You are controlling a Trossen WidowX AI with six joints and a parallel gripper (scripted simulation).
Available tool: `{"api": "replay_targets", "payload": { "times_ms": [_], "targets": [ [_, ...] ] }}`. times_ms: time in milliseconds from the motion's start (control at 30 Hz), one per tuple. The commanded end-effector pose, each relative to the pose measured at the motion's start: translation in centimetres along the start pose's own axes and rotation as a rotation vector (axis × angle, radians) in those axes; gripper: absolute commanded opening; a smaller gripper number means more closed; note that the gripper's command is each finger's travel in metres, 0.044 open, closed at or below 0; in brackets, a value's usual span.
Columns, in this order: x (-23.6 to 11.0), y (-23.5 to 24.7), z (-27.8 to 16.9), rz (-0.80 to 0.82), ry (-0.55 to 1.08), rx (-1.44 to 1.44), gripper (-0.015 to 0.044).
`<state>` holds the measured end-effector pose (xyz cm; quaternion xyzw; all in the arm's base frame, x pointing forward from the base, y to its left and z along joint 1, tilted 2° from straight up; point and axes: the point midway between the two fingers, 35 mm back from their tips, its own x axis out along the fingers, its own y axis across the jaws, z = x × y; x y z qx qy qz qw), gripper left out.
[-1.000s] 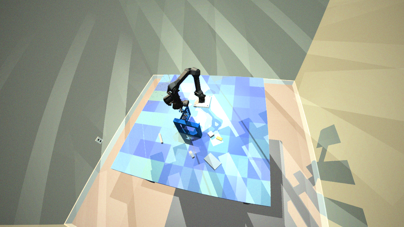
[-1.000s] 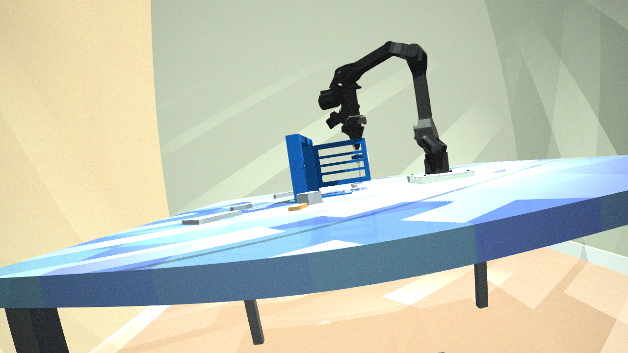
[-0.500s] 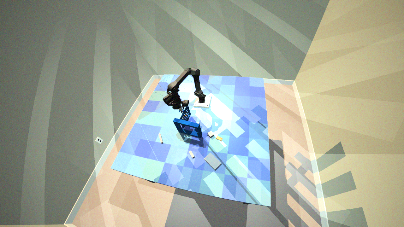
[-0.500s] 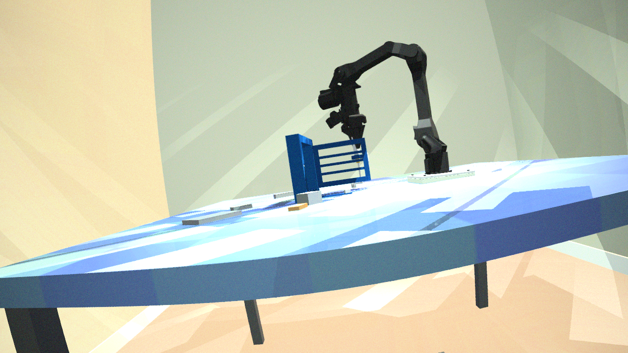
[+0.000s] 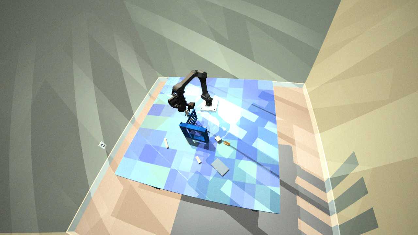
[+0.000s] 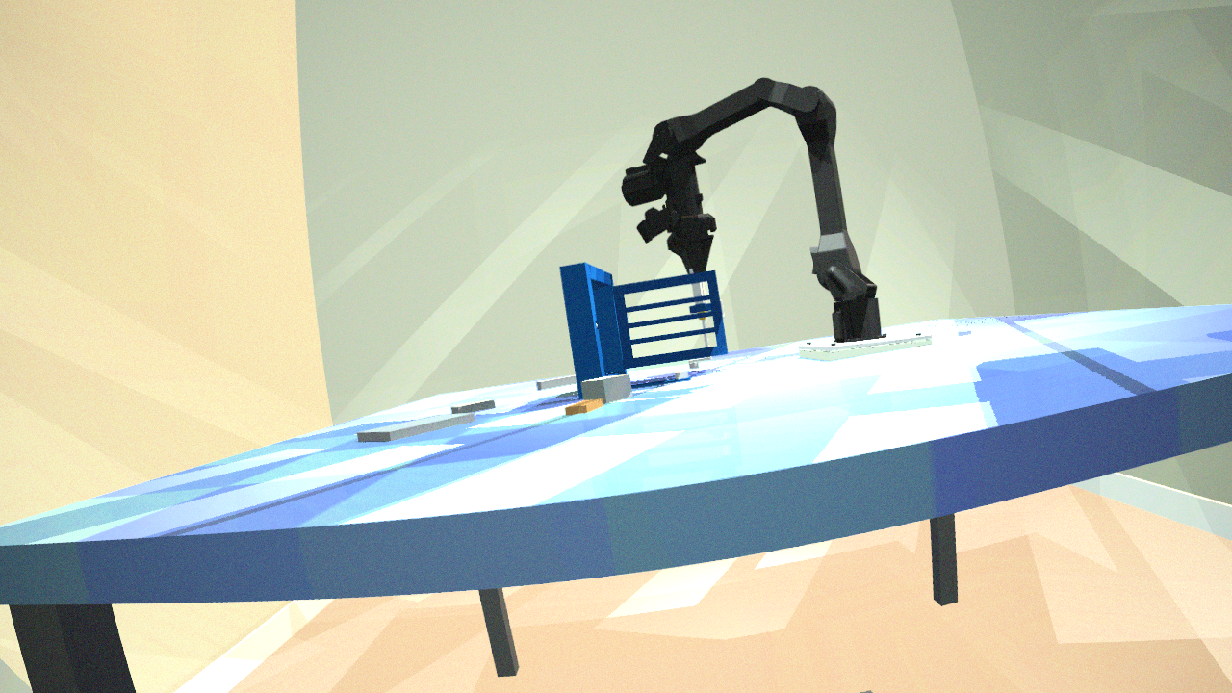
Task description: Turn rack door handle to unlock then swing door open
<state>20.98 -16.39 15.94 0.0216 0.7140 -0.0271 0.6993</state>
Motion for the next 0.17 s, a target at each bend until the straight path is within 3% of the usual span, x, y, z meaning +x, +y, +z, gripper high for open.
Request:
{"api": "replay_targets", "payload": {
  "times_ms": [0, 133],
  "targets": [
    [-0.73, -0.09, 0.11, -0.004, -0.004, -0.004, 0.0281],
    [-1.19, -0.09, 0.12, -0.004, -0.004, -0.004, 0.0281]
  ]
}}
